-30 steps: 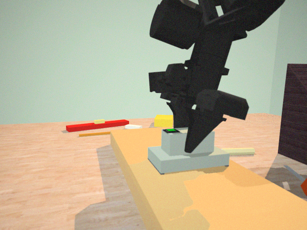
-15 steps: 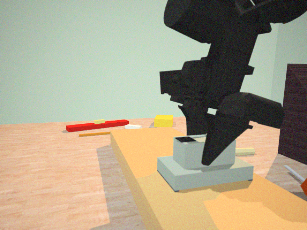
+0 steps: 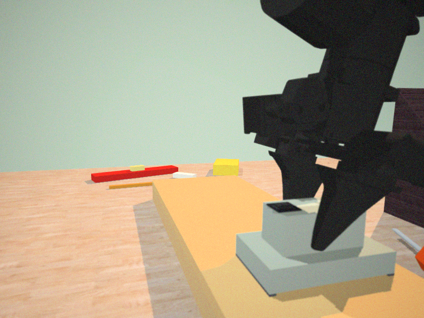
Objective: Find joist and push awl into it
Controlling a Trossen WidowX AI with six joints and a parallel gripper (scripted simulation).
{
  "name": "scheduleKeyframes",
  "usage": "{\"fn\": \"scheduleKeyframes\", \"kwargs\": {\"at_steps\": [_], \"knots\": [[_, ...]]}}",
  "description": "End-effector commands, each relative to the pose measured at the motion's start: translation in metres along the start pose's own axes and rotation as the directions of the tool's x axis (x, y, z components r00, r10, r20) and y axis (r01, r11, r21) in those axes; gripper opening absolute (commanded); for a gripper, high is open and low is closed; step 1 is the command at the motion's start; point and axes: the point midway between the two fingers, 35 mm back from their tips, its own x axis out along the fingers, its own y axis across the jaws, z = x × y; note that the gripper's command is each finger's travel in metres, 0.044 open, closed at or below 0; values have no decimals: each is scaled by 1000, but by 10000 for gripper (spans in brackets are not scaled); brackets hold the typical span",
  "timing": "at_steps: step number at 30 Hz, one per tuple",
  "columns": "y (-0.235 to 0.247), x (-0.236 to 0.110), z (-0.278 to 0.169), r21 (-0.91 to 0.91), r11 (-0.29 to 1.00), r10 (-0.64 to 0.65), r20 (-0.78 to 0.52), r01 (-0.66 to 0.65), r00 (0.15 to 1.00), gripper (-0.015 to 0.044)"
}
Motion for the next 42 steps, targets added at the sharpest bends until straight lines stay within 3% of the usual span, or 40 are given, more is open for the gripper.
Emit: {"fn": "scheduleKeyframes", "kwargs": {"at_steps": [1, 18, 32, 42], "knots": [[19, 1, 1, -9, 1000, 7, -2, -7, 1000, 0], [79, 0, 0, -9, 1000, 10, -1, -10, 1000, 0], [75, 0, 0, -9, 1000, 10, -1, -10, 1000, 0], [41, 0, 1, -9, 1000, 8, -1, -8, 1000, 0]]}}
